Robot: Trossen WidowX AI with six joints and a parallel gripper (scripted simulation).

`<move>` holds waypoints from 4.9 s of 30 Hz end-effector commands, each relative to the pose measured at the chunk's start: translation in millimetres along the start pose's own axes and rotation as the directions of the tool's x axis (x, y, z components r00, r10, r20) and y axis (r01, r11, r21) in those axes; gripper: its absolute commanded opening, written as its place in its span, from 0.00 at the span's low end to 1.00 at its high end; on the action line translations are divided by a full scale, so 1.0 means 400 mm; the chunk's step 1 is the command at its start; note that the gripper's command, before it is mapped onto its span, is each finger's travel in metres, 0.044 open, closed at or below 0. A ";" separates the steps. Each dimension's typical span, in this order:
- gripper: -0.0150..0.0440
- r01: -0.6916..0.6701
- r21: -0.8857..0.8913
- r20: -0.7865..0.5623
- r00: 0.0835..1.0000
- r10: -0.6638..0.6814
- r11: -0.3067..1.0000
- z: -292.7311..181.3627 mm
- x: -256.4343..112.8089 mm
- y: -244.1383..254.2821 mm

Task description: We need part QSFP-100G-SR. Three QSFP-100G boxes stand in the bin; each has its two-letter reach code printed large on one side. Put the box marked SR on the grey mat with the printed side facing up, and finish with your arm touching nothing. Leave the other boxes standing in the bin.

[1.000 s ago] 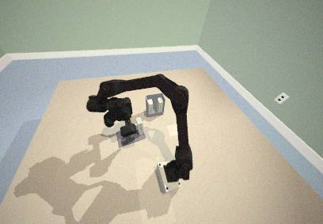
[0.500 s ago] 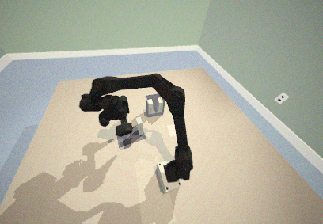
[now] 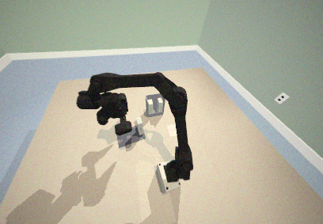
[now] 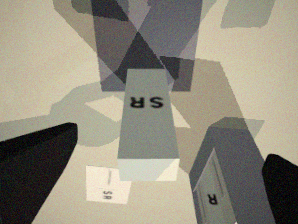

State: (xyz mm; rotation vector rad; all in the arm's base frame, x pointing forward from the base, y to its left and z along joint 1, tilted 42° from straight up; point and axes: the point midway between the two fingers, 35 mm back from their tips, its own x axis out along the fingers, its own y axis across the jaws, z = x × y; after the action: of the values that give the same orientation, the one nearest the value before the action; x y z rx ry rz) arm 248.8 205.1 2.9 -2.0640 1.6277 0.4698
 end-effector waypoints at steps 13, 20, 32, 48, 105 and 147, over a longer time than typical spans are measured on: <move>0.78 -0.016 -0.020 0.057 0.998 0.018 1.000 -0.032 -0.020 -0.005; 0.66 -0.071 -0.055 0.133 0.988 0.078 0.996 -0.077 -0.004 -0.007; 0.66 -0.124 -0.114 0.262 0.953 0.150 0.986 -0.144 0.020 -0.002; 0.66 -0.124 -0.114 0.263 0.953 0.151 0.986 -0.136 0.049 0.001; 0.51 -0.122 -0.116 0.261 0.954 0.148 0.986 -0.124 0.081 0.006; 0.51 -0.121 -0.117 0.270 0.951 0.149 0.986 0.059 0.015 0.010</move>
State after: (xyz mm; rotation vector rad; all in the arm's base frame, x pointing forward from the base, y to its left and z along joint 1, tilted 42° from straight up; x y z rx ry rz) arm 248.2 206.8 -15.0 -1.8643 1.6035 0.8624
